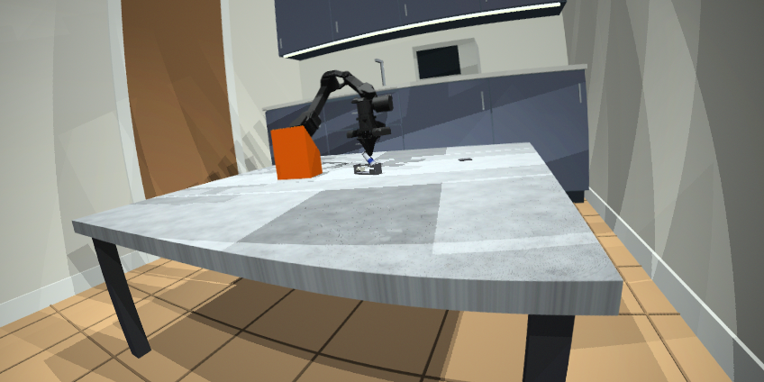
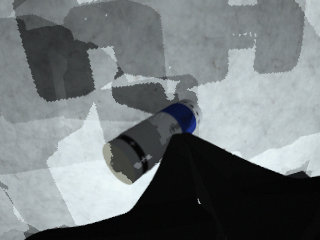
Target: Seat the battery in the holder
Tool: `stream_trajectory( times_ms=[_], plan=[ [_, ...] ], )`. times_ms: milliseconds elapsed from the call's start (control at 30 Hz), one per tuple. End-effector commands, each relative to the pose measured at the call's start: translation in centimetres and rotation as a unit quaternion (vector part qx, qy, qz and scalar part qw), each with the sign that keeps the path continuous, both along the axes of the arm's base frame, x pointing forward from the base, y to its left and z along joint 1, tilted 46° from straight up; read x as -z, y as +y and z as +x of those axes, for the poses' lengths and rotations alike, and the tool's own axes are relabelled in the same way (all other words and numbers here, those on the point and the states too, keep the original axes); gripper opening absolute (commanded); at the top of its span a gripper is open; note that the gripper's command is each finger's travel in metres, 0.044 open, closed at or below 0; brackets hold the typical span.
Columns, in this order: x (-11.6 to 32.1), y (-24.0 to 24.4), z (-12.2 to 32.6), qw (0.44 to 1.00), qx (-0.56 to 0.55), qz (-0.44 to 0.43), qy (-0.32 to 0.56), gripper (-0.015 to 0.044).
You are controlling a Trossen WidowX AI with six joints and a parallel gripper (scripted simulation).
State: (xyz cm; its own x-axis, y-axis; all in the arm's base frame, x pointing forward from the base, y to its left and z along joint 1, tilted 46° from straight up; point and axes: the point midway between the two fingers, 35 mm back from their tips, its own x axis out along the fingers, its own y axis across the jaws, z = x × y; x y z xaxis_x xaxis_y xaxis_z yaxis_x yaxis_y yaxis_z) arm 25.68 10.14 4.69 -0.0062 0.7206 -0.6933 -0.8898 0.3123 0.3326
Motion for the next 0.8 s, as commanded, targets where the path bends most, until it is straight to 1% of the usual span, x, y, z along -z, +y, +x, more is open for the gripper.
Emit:
stream_trajectory(
  times_ms=[0, 233, 533, 767],
  plan=[
    [-0.1, 0.3, -0.6, 1.0, -0.001, 0.001, 0.002, 0.0],
    [-0.3, -0.2, -0.4, 1.0, -0.002, -0.001, 0.002, 0.0],
    [-5.2, -5.2, -0.4, 1.0, -0.001, -0.001, 0.002, 0.0],
    [-5.6, -5.5, -0.5, 1.0, -0.001, 0.0, 0.002, 0.0]
  ],
)
